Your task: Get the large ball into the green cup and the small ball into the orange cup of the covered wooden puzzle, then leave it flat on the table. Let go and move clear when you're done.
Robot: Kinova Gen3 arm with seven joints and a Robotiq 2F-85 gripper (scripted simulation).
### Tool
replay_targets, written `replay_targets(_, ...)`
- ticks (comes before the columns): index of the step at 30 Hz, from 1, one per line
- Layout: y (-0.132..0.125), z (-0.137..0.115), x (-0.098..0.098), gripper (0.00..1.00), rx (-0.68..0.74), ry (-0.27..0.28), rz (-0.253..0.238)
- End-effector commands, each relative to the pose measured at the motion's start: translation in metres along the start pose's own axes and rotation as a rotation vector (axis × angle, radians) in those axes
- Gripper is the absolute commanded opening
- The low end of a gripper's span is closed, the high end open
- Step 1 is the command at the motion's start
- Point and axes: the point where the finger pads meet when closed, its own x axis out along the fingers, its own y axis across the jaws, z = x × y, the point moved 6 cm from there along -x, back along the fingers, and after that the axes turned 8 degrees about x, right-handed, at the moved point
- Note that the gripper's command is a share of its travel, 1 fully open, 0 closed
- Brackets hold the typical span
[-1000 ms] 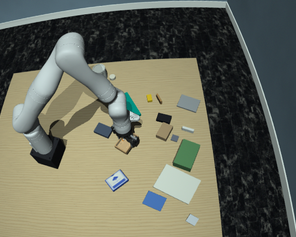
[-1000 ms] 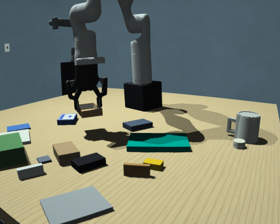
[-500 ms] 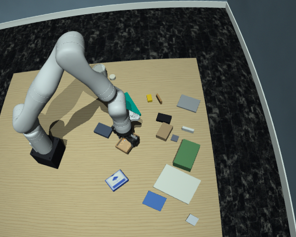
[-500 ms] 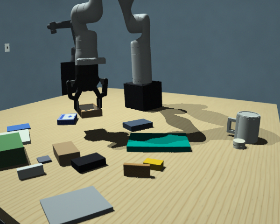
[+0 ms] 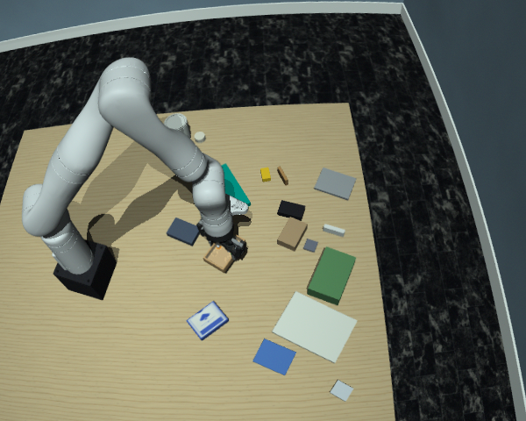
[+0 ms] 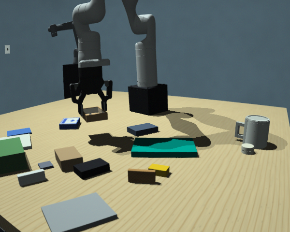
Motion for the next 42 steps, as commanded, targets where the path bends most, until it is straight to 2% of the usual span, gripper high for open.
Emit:
replay_targets(1, 0.005, -0.0002, -0.0003, 0.71, 0.01, -0.004, 0.002)
replay_targets(3, 0.006, 0.0002, -0.0003, 0.71, 0.01, 0.001, -0.01)
replay_targets(14, 0.0042, 0.0006, -0.0003, 0.71, 0.01, 0.006, 0.013)
replay_targets(16, 0.0023, 0.0001, -0.0003, 0.71, 0.01, -0.001, 0.036)
replay_targets(18, 0.0032, 0.0011, -0.0003, 0.71, 0.01, 0.013, 0.025)
replay_targets(20, 0.0005, 0.0004, -0.0002, 0.71, 0.01, 0.004, 0.058)
replay_targets(22, 0.0029, 0.0019, -0.0003, 0.71, 0.01, 0.023, 0.028)
replay_targets(23, 0.0017, 0.0012, -0.0003, 0.71, 0.01, 0.014, 0.043)
replay_targets(25, 0.004, -0.0001, -0.0003, 0.71, 0.01, -0.003, 0.014)
replay_targets(26, 0.0051, 0.0006, -0.0003, 0.71, 0.01, 0.005, 0.0)
replay_targets(27, 0.0038, 0.0003, -0.0003, 0.71, 0.01, 0.003, 0.017)
replay_targets(42, 0.0037, 0.0004, -0.0003, 0.71, 0.01, 0.003, 0.018)
